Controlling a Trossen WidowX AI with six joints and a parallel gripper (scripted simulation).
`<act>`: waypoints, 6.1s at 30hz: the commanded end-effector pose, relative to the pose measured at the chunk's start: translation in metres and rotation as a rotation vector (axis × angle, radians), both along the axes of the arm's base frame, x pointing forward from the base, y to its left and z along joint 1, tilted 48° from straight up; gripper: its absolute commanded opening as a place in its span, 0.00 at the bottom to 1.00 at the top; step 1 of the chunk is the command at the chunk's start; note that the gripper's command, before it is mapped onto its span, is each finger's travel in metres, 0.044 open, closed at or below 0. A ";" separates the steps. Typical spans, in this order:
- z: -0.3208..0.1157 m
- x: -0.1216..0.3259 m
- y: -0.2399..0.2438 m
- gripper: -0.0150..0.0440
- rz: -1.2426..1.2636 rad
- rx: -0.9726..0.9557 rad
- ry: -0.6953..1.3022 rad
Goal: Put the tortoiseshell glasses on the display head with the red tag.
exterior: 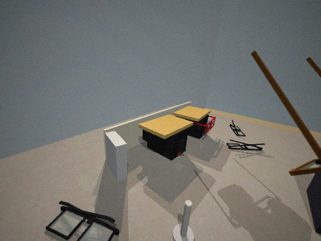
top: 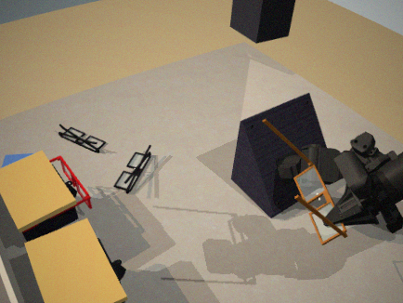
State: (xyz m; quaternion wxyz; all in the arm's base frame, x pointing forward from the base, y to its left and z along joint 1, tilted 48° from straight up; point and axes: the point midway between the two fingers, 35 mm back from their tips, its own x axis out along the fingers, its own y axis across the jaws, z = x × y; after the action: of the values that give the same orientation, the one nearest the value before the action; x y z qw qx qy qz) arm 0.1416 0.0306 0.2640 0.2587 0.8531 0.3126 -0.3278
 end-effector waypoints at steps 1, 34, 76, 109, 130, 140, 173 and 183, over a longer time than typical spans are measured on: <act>0.000 0.000 0.000 0.25 0.003 -0.003 -0.003; -0.024 0.041 -0.015 0.25 0.196 -0.012 0.096; -0.143 0.114 -0.039 0.25 0.722 0.143 0.224; -0.184 0.118 -0.021 0.25 0.808 0.204 0.220; -0.198 0.117 -0.006 0.25 0.808 0.203 0.220; -0.205 0.116 0.001 0.25 0.808 0.203 0.219; -0.208 0.146 0.005 0.25 0.797 0.189 0.211; -0.209 0.158 0.006 0.25 0.801 0.190 0.214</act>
State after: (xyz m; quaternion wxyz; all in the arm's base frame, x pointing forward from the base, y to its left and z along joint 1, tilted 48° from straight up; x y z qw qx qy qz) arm 0.2923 0.0365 0.0539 0.2517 0.6438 0.6746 -0.2591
